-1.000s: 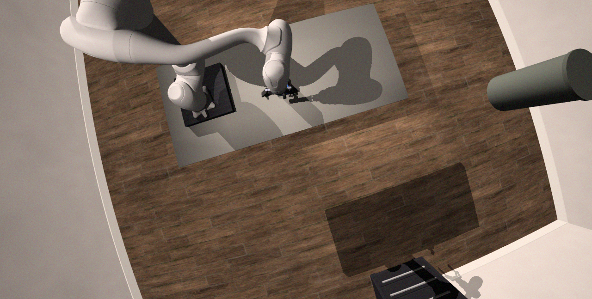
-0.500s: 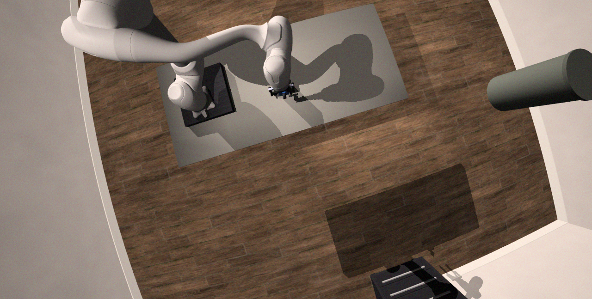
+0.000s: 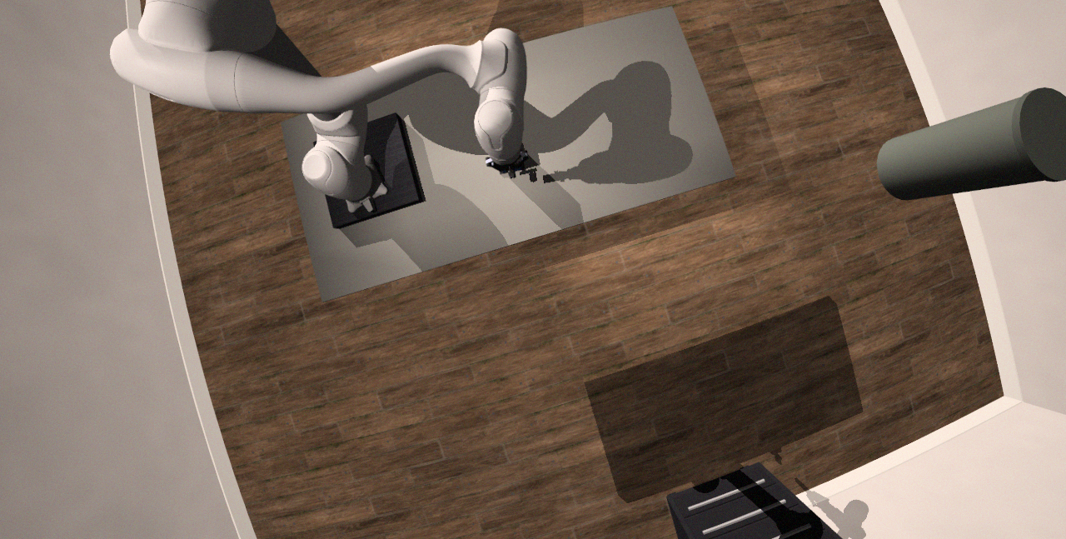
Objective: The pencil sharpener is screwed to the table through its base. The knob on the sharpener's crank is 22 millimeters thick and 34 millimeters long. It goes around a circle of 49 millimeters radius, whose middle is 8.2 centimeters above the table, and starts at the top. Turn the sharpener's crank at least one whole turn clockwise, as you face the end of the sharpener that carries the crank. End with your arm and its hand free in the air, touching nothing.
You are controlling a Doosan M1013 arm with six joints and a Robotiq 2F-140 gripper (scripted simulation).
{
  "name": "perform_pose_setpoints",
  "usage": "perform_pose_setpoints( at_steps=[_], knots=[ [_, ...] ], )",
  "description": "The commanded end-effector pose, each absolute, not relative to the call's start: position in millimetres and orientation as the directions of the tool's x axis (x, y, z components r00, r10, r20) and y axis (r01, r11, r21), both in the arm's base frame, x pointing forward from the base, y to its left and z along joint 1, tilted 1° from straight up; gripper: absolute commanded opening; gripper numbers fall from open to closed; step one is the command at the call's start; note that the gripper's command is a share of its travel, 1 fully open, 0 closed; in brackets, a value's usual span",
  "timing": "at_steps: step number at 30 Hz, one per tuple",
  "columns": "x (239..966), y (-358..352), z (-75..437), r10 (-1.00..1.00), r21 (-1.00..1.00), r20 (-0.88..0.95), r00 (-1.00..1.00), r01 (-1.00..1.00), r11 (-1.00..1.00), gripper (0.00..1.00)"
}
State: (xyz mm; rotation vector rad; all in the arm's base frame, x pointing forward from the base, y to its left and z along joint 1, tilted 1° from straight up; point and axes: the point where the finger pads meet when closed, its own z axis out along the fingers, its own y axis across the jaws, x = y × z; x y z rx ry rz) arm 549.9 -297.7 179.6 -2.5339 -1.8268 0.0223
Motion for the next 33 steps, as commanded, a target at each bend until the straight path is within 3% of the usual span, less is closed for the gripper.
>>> perform_pose_setpoints(
  at_steps=[1, 19, 20, 33],
  knots=[
    [552.6, -299.0, 177.4, 0.953, -0.022, -0.006, 0.303, 0.953, -0.303, 0.0],
    [552.6, -299.0, 177.4, 0.953, -0.022, -0.006, 0.303, 0.953, -0.303, 0.0],
    [552.6, -299.0, 177.4, 0.953, -0.022, -0.006, 0.303, 0.953, -0.303, 0.32],
    [552.6, -299.0, 177.4, 0.953, -0.022, -0.006, 0.303, 0.953, -0.303, 0.32]
  ],
)
